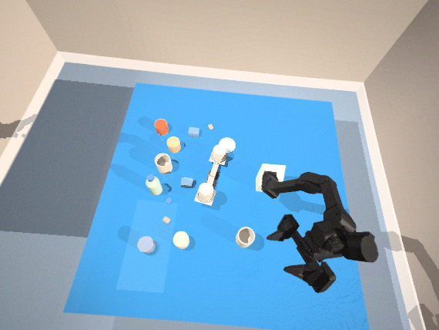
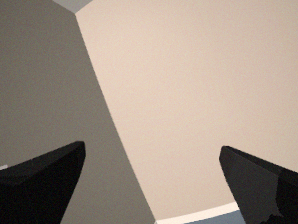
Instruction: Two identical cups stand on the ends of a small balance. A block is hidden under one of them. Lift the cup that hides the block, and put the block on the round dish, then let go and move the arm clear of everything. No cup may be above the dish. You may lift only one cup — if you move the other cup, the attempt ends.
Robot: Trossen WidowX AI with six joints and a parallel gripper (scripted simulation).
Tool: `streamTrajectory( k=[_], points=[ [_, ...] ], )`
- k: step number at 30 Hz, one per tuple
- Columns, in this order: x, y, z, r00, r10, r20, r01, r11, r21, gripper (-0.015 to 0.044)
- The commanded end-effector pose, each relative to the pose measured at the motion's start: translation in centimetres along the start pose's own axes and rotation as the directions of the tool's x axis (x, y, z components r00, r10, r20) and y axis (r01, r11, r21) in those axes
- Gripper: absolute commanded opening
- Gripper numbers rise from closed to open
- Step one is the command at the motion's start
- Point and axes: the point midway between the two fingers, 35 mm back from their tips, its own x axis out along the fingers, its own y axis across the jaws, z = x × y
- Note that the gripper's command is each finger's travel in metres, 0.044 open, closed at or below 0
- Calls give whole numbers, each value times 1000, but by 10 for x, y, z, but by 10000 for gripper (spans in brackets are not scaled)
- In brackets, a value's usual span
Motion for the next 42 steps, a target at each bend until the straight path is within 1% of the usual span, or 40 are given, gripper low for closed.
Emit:
streamTrajectory(
  k=[1, 2, 10, 19, 31, 37, 42],
  points=[
    [0, 0, -1, 1000, 0, -1, 0, 1000, -3, 426],
    [0, 0, -3, 1000, 1, -4, -1, 1000, -11, 440],
    [7, -3, -36, 999, -1, -44, -6, 987, -160, 440],
    [23, -21, -89, 995, -50, -87, 6, 896, -444, 440],
    [55, -81, -144, 971, -207, -118, 49, 660, -750, 440],
    [70, -126, -163, 938, -318, -137, 52, 521, -852, 440],
    [81, -169, -171, 896, -422, -140, 58, 422, -905, 440]
  ],
)
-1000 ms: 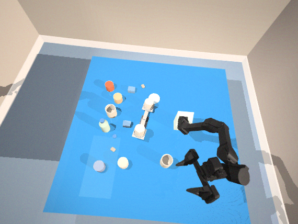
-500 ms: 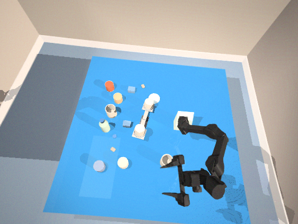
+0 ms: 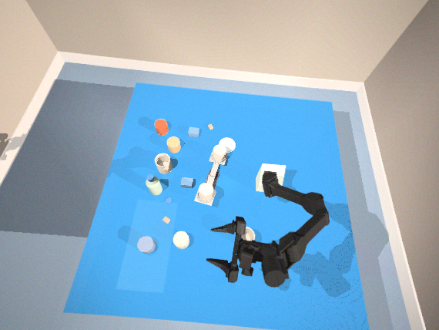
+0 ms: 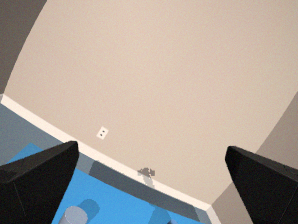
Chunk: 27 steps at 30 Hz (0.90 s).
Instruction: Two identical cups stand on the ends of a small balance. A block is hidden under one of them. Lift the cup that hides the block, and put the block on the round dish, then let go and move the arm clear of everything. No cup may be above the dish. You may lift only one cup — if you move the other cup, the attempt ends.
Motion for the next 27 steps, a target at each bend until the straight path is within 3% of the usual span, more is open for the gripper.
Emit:
streamTrajectory(
  k=[1, 13, 27],
  points=[
    [21, -14, -27, 996, -47, -81, 41, 996, -75, 440],
    [63, -76, -110, 925, -182, -335, 112, 970, -217, 440],
    [59, -175, -228, 699, -226, -678, 74, 967, -245, 440]
  ],
)
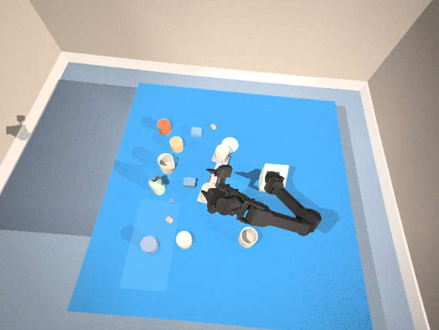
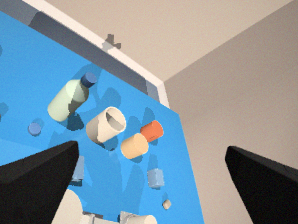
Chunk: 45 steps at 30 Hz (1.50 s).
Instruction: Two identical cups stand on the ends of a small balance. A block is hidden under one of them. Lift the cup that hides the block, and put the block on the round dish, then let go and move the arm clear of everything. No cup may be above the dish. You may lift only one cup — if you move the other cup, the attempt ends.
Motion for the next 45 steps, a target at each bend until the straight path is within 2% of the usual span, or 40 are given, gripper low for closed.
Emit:
streamTrajectory(
  k=[1, 9, 16, 23, 31, 38, 45],
  points=[
    [18, -18, -34, 994, 32, -106, -31, 999, 15, 440],
    [39, -44, -100, 956, 143, -254, -118, 987, 114, 440],
    [44, -55, -153, 915, 274, -295, -202, 946, 254, 440],
    [41, -56, -195, 883, 402, -241, -281, 866, 413, 440],
    [33, -51, -228, 867, 492, -78, -364, 733, 575, 440],
    [34, -51, -230, 863, 500, -67, -378, 728, 572, 440],
    [50, -62, -228, 824, 549, -139, -458, 791, 406, 440]
  ],
)
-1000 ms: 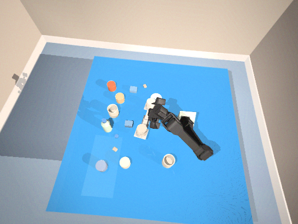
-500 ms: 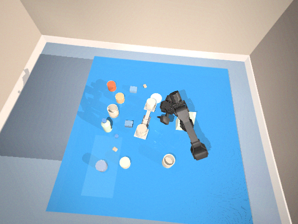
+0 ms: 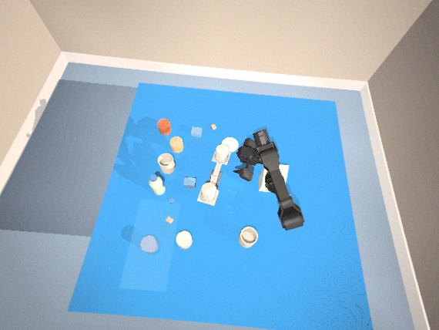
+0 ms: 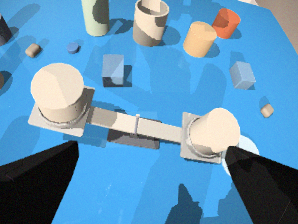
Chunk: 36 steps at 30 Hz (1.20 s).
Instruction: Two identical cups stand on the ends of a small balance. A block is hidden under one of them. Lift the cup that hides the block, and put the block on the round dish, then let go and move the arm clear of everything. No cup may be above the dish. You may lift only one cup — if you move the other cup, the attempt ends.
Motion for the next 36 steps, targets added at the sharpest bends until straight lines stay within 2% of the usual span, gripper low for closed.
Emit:
streamTrajectory(
  k=[1, 11, 21, 31, 36],
  points=[
    [5, -8, 6, 999, 10, -52, -16, 994, -110, 440],
    [25, -33, 18, 981, 35, -191, -107, 919, -381, 440],
    [54, -60, 25, 943, 54, -330, -254, 758, -600, 440],
    [85, -85, 21, 893, 68, -444, -394, 595, -701, 440],
    [103, -97, 18, 861, 72, -503, -475, 465, -747, 440]
  ],
)
